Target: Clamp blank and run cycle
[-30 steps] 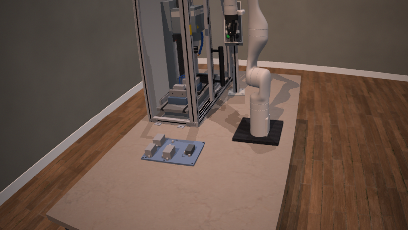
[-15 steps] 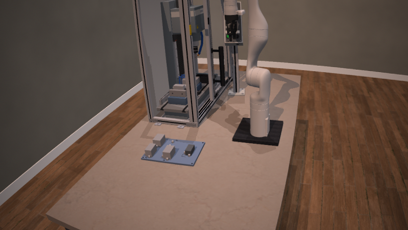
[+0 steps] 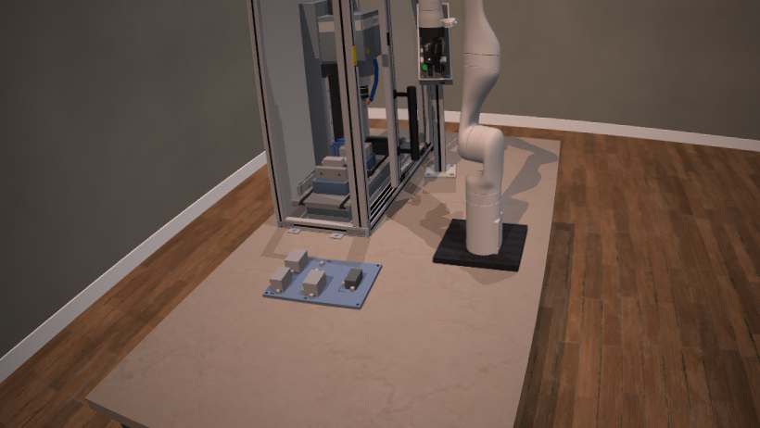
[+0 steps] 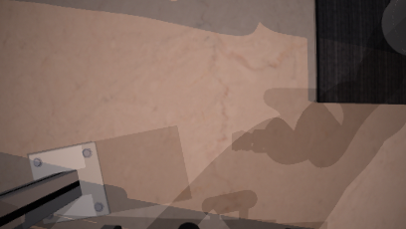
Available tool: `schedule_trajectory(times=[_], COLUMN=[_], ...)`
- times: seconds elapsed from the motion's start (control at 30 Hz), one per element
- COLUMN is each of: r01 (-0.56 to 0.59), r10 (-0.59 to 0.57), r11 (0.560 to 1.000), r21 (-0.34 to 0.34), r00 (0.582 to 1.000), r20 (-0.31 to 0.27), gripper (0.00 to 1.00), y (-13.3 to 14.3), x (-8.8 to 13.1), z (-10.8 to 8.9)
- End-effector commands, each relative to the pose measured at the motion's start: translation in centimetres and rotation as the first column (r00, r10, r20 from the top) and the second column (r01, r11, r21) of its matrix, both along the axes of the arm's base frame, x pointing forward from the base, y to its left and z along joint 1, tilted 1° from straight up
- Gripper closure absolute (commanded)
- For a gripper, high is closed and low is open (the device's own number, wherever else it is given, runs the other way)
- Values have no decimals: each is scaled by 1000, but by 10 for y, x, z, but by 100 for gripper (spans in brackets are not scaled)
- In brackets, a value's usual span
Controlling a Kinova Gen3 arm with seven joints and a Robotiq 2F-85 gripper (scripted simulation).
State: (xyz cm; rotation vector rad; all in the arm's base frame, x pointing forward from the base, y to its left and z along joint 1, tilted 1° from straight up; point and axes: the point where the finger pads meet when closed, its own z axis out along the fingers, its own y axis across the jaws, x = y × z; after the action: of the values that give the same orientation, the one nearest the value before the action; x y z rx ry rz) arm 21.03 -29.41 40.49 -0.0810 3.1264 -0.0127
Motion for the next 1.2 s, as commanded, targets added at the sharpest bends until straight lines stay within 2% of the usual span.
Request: schedule_trajectory(times=[0.0,0.4,0.57,0.97,1.13,1.17], r01=[0,0,-1,-1,-1,-1], r10=[0,0,1,1,1,1], r11=[1000,1000,1000,1000,1000,1000], r21=[0,0,5,5,5,5], r00=[1000,1000,995,995,995,995], r20=[-1,-1,104,104,104,104], gripper=[20,20,20,20,20,20], y=[-19,-19,-19,-19,-20,-20], x=[1,1,1,1,2,2], z=[1,1,1,1,-49,-49])
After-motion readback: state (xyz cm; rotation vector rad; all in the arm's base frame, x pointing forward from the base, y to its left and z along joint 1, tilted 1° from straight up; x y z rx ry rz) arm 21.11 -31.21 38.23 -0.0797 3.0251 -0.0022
